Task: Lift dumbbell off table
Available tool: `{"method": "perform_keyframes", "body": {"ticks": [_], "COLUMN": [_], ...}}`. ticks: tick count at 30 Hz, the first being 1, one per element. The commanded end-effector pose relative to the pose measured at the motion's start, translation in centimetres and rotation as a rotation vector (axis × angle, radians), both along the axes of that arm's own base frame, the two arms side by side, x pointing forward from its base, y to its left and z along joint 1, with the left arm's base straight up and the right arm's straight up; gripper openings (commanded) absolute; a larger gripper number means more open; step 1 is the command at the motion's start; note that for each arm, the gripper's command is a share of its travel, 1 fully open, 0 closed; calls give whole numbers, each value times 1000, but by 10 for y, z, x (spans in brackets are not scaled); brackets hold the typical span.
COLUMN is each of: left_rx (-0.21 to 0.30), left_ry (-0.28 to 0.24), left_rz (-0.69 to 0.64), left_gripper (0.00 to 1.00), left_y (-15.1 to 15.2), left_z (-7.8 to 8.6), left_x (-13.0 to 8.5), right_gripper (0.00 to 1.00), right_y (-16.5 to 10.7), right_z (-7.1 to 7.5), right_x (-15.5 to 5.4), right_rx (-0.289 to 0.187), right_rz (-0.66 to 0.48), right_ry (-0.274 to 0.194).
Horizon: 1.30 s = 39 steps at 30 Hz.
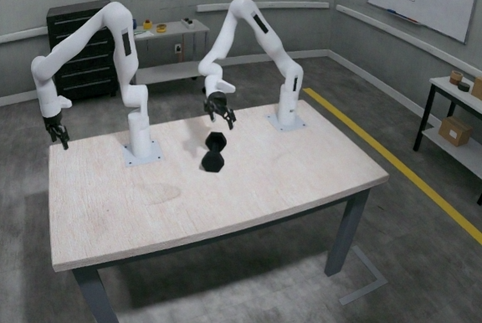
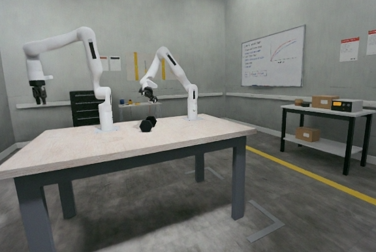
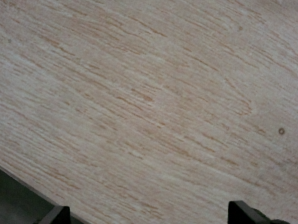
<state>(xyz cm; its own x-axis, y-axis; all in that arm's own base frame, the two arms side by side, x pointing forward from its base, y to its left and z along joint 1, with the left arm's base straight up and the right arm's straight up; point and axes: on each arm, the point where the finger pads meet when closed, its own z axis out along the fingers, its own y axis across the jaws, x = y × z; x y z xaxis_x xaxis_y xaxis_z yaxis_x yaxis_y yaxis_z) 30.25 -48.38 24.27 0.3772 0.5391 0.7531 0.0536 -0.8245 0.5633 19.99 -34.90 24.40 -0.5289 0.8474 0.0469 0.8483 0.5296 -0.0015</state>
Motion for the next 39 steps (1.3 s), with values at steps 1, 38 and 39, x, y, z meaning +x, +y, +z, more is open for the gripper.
{"method": "perform_keyframes", "body": {"ticks": [1,38,39], "left_rx": [-2,-2,-2], "left_ry": [-1,-1,-1], "left_rz": [0,0,0], "left_gripper": [1000,1000,1000], "left_y": [0,0,0], "left_z": [1,1,1], "left_x": [0,0,0], "right_gripper": [1000,1000,1000], "right_y": [-21,-98,-98], "right_z": [-6,-41,-42], "right_x": [-21,-181,-183], "right_rx": [-6,-42,-43], "right_rz": [-66,-512,-518], "right_ry": [0,-14,-14]}}
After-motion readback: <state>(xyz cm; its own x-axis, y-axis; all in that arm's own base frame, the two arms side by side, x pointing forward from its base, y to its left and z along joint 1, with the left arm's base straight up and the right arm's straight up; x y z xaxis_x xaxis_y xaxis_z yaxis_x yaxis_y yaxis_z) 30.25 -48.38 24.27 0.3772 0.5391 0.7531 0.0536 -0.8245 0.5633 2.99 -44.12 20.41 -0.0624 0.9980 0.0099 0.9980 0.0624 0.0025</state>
